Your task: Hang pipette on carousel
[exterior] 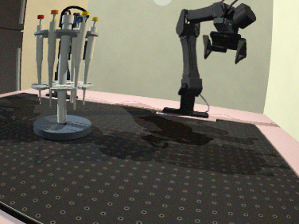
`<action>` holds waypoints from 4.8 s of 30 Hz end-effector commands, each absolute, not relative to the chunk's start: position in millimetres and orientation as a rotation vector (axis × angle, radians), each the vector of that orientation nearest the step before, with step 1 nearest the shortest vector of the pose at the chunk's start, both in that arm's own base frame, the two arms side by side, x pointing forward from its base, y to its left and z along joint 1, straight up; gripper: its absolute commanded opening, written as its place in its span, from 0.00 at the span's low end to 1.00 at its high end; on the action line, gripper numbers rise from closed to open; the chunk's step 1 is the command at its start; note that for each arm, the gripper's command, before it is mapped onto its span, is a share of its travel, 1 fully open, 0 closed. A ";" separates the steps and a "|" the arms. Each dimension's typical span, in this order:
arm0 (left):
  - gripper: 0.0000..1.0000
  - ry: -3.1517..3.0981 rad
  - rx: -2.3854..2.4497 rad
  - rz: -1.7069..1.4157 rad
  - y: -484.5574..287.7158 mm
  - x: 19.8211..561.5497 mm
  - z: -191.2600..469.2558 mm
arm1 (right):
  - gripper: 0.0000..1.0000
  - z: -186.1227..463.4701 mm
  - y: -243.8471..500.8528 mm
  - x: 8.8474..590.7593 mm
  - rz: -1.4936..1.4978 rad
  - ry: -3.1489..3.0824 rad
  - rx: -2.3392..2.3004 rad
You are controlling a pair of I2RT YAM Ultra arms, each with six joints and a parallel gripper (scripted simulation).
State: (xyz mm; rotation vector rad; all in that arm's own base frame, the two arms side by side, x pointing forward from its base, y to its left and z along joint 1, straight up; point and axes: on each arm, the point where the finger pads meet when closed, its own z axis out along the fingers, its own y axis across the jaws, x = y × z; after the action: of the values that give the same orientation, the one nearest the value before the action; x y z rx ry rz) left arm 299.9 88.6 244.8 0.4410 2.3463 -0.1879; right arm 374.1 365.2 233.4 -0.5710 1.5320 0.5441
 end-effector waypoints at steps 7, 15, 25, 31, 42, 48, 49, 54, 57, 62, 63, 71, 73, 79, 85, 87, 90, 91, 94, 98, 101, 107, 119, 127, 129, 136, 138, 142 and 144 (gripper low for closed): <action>1.00 2.313 0.449 -0.176 91.0 303.5 252.9 | 0.12 277.7 369.4 369.7 0.571 1.460 -0.539; 1.00 2.313 0.449 -0.176 91.0 303.5 252.9 | 0.12 289.1 369.5 368.5 0.580 1.436 -0.529; 1.00 2.313 0.449 -0.176 91.0 303.5 252.9 | 0.12 289.1 369.4 368.6 0.580 1.436 -0.530; 1.00 2.313 0.449 -0.176 91.0 303.5 252.9 | 0.12 289.1 369.4 368.6 0.580 1.436 -0.530; 1.00 2.313 0.449 -0.176 91.0 303.5 252.9 | 0.12 289.1 369.4 368.6 0.580 1.436 -0.530; 1.00 2.313 0.449 -0.176 91.0 303.5 252.9 | 0.12 289.1 369.4 368.6 0.580 1.436 -0.530; 1.00 2.313 0.449 -0.176 91.0 303.5 252.9 | 0.12 289.1 369.4 368.6 0.580 1.436 -0.530; 1.00 2.313 0.449 -0.176 91.0 303.5 252.9 | 0.12 289.1 369.4 368.6 0.580 1.436 -0.530; 1.00 2.313 0.449 -0.176 91.0 303.5 252.9 | 0.12 289.1 369.4 368.6 0.580 1.436 -0.530; 1.00 2.313 0.449 -0.176 91.0 303.5 252.9 | 0.12 289.1 369.4 368.6 0.580 1.436 -0.530; 1.00 2.313 0.449 -0.176 91.0 303.5 252.9 | 0.12 289.1 369.4 368.6 0.580 1.436 -0.530; 1.00 2.313 0.449 -0.176 91.0 303.5 252.9 | 0.12 270.2 373.9 372.1 0.424 1.507 -0.393; 1.00 2.313 0.449 -0.176 91.0 303.5 252.9 | 0.12 281.0 371.1 370.1 0.433 1.489 -0.382; 1.00 2.313 0.449 -0.176 91.0 303.5 252.9 | 0.12 283.3 363.2 377.0 0.419 1.488 -0.364; 1.00 2.313 0.449 -0.176 91.0 303.5 252.9 | 0.12 283.2 363.2 377.0 0.419 1.488 -0.364; 1.00 2.313 0.449 -0.176 91.0 303.5 252.9 | 0.12 283.2 363.2 377.0 0.419 1.488 -0.364; 1.00 2.313 0.449 -0.176 91.0 303.5 252.9 | 0.12 283.2 363.2 377.0 0.419 1.488 -0.364; 1.00 2.313 0.449 -0.176 91.0 303.5 252.9 | 0.12 283.2 363.2 377.0 0.419 1.488 -0.364; 1.00 2.313 0.449 -0.176 91.0 303.5 252.9 | 0.12 283.2 363.2 377.0 0.419 1.488 -0.364; 1.00 2.313 0.449 -0.176 91.0 303.5 252.9 | 0.12 283.2 363.2 377.0 0.419 1.488 -0.364; 1.00 2.313 0.449 -0.176 91.0 303.5 252.9 | 0.12 283.2 363.2 377.0 0.419 1.488 -0.364; 1.00 2.313 0.449 -0.176 91.0 303.5 252.9 | 0.12 283.2 363.2 377.0 0.419 1.488 -0.364; 1.00 2.313 0.449 -0.176 91.0 303.5 252.9 | 0.12 283.2 363.2 377.0 0.419 1.488 -0.364; 1.00 2.313 0.449 -0.176 91.0 303.5 252.9 | 0.12 283.2 363.2 377.0 0.419 1.488 -0.364; 1.00 2.313 0.449 -0.176 91.0 303.5 252.9 | 0.12 283.2 363.2 377.0 0.419 1.488 -0.364; 1.00 2.313 0.449 -0.176 91.0 303.5 252.9 | 0.12 283.2 363.2 377.0 0.419 1.488 -0.364; 1.00 2.313 0.449 -0.176 91.0 303.5 252.9 | 0.12 283.2 363.2 377.0 0.419 1.488 -0.364; 1.00 2.313 0.449 -0.176 91.0 303.5 252.9 | 0.12 266.6 374.2 371.9 0.333 1.534 -0.314; 1.00 2.313 0.449 -0.176 91.0 303.5 252.9 | 0.12 266.8 374.2 371.8 0.305 1.538 -0.284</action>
State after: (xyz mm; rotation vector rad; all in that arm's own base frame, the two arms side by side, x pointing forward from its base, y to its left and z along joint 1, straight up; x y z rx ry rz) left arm 299.9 88.6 244.8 0.4410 2.3463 -0.1879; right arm 369.7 372.5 246.6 -0.3761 1.5652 0.3424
